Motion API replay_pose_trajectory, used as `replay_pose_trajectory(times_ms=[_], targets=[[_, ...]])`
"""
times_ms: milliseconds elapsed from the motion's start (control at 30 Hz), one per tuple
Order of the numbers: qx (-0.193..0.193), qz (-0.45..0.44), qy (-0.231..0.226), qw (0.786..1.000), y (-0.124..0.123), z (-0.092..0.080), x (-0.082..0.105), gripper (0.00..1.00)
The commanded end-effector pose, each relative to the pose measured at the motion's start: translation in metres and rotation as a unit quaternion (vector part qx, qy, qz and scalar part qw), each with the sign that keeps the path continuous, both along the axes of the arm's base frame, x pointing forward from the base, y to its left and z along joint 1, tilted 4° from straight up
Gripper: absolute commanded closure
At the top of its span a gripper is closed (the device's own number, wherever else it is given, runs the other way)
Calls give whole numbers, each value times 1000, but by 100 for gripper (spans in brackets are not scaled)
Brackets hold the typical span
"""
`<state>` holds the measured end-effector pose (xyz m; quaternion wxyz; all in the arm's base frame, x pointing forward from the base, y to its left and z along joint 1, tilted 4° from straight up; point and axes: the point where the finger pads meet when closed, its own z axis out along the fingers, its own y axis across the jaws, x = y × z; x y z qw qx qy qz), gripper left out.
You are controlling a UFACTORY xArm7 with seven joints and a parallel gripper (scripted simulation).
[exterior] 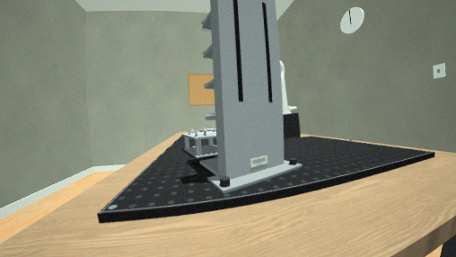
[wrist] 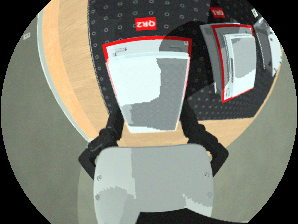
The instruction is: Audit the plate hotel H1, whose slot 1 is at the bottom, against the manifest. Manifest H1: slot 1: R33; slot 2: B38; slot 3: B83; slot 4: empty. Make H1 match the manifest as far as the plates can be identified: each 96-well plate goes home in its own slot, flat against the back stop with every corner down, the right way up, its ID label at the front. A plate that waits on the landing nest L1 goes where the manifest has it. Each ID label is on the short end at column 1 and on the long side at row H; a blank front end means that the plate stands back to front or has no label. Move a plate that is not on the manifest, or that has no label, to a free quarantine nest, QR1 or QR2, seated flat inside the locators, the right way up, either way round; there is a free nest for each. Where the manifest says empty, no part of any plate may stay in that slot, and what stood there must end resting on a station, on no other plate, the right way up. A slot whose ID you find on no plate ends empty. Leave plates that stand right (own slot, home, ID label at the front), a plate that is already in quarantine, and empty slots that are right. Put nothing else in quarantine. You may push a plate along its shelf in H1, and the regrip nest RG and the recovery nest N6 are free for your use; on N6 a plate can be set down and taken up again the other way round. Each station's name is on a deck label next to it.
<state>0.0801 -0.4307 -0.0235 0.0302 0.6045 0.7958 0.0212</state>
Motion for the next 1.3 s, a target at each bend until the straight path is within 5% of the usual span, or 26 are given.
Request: replay_pose_trajectory(times_ms=[0, 1267], targets=[[-2, 0, -1, 1000, -2, -4, 0, 100], [-2, 0, -1, 1000, -2, -20, 2, 100]])
